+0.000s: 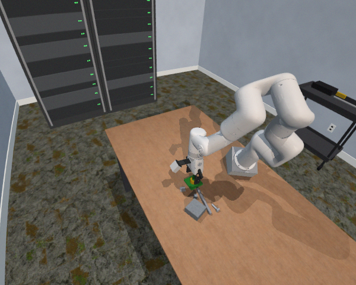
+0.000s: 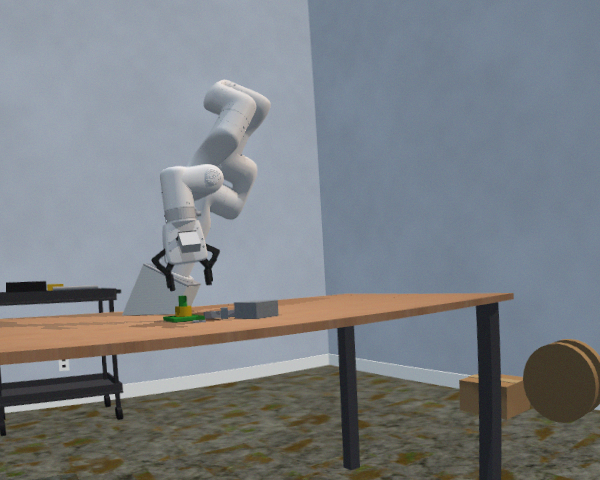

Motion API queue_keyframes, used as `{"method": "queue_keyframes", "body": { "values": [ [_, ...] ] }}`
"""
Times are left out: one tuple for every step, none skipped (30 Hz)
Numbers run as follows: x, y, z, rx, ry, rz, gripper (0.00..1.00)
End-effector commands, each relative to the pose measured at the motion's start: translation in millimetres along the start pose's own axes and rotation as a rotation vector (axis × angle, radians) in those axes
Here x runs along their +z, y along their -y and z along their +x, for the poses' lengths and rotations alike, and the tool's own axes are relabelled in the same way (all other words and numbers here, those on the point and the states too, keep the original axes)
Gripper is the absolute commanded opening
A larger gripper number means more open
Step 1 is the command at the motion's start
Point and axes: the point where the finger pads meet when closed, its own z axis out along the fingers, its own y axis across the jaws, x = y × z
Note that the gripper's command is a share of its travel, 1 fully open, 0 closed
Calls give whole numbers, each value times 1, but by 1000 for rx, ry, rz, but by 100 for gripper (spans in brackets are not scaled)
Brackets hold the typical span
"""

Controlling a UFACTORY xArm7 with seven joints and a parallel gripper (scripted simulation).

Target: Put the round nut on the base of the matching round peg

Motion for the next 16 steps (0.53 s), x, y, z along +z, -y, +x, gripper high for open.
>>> {"method": "queue_keyframes", "body": {
  "values": [
    [-21, 5, 2, 1, 14, 10, 100],
    [-28, 6, 2, 0, 14, 10, 100],
    [-35, 7, 2, -1, 15, 9, 100],
    [-41, 7, 2, -2, 17, 7, 100],
    [-48, 7, 1, -3, 18, 3, 100],
    [-54, 6, 0, -4, 20, -2, 100],
    [-60, 6, -1, -4, 21, -8, 100],
    [-66, 5, -3, -4, 23, -15, 100],
    [-72, 4, -4, -4, 25, -23, 100],
    [-77, 4, -6, -3, 26, -32, 100],
    [-81, 3, -7, -2, 28, -40, 100],
    [-86, 1, -9, -1, 29, -49, 100],
    [-90, 0, -10, 0, 30, -58, 100],
    [-93, -1, -11, 1, 31, -66, 100],
    [-97, -2, -13, 2, 32, -73, 100],
    [-97, -2, -13, 2, 32, -73, 100]
  ]
}}
